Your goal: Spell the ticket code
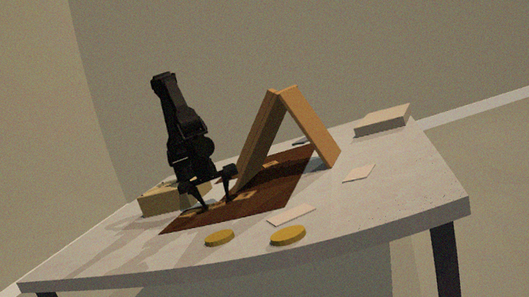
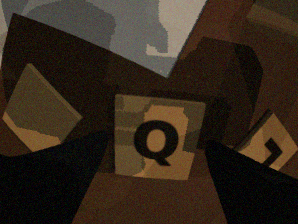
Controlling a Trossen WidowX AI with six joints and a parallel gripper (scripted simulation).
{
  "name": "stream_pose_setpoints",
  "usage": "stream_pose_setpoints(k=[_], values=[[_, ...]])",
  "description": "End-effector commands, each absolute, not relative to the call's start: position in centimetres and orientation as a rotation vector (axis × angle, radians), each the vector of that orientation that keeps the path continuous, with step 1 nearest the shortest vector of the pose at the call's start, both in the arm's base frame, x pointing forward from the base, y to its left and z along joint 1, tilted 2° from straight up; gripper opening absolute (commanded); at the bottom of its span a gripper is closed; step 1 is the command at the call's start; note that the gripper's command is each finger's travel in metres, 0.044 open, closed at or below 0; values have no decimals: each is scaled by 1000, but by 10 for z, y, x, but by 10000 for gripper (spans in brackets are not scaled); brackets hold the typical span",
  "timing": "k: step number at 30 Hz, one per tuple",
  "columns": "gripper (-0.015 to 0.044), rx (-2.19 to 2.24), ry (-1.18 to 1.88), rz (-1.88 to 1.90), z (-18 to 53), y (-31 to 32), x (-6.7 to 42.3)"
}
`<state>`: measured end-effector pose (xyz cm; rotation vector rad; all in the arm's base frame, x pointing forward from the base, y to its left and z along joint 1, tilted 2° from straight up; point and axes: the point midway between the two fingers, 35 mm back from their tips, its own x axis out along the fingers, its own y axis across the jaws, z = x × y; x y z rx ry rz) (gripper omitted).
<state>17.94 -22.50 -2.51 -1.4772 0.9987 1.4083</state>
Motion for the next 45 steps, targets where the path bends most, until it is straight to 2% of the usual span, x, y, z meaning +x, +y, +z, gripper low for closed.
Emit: stream_pose_setpoints(k=[1, 5, 21, 30, 45], values=[[340, -1474, 1007, 1410, -26, -225, 178], [340, -1474, 1007, 1410, -26, -225, 178], [233, -1474, 1007, 1410, -26, -225, 180], [0, -1474, 1007, 1410, -19, -224, 180], [0, -1474, 1007, 1410, -11, -222, 180]])
